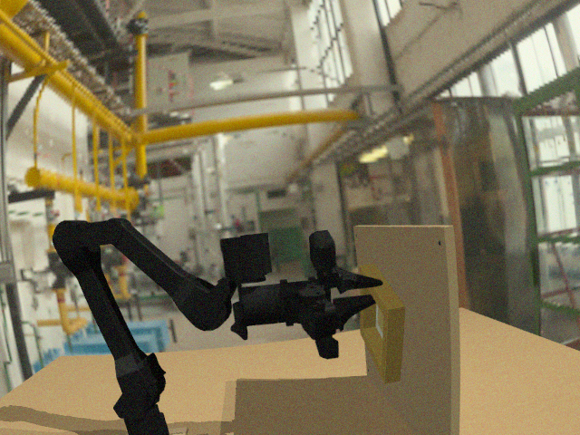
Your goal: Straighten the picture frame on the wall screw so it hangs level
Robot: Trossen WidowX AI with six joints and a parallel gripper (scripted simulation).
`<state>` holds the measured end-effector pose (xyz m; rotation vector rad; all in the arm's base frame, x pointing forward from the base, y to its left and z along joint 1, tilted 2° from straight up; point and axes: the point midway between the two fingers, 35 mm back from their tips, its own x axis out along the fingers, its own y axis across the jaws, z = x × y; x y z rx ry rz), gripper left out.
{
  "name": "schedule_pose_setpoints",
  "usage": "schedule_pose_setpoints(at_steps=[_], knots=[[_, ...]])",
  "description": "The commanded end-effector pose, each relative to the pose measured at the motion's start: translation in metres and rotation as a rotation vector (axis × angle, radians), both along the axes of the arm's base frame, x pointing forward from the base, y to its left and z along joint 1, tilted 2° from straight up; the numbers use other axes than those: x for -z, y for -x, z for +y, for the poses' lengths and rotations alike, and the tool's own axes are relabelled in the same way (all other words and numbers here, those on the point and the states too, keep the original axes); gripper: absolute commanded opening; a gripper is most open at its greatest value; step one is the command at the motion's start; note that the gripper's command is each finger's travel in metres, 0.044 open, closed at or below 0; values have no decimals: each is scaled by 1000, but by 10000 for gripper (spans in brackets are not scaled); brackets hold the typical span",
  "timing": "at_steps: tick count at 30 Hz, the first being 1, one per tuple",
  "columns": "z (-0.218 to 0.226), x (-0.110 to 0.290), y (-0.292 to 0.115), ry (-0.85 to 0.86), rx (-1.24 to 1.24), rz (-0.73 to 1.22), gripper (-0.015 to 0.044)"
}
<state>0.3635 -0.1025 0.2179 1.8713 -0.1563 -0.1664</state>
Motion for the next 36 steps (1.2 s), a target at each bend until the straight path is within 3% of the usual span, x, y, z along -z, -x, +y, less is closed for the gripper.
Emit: schedule_pose_setpoints(at_steps=[1,36], knots=[[1,-5,-1,5,-4,-16,0],[7,-6,-2,4,-4,-16,0]])
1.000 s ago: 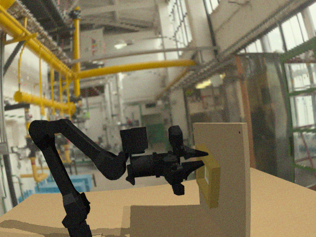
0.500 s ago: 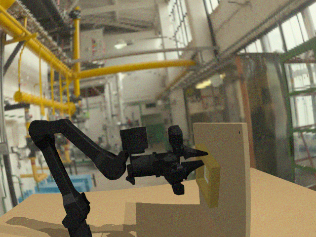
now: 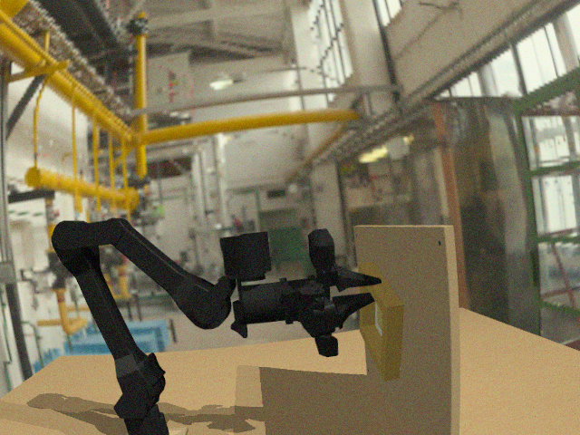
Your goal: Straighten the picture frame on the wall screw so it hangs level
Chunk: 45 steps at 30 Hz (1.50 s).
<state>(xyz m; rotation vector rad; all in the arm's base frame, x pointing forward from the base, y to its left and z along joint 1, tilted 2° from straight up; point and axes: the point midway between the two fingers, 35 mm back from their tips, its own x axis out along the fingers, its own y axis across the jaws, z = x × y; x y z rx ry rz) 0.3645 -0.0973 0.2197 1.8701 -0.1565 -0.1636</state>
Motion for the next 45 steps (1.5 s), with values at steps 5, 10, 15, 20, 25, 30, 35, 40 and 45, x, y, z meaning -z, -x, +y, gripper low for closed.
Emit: schedule_pose_setpoints(at_steps=[5,10,15,20,25,30,35,40,45], knots=[[2,-4,-1,3,-2,-14,0],[2,-4,-1,3,-2,-14,0],[2,-4,-1,3,-2,-14,0],[1,-4,-1,3,-2,-14,0],[1,-3,-1,3,-2,-14,0],[2,-2,-1,3,-2,-14,0],[2,-1,-1,3,-2,-14,0],[3,1,-1,3,-2,-14,0],[4,2,-1,2,-2,-14,0]])
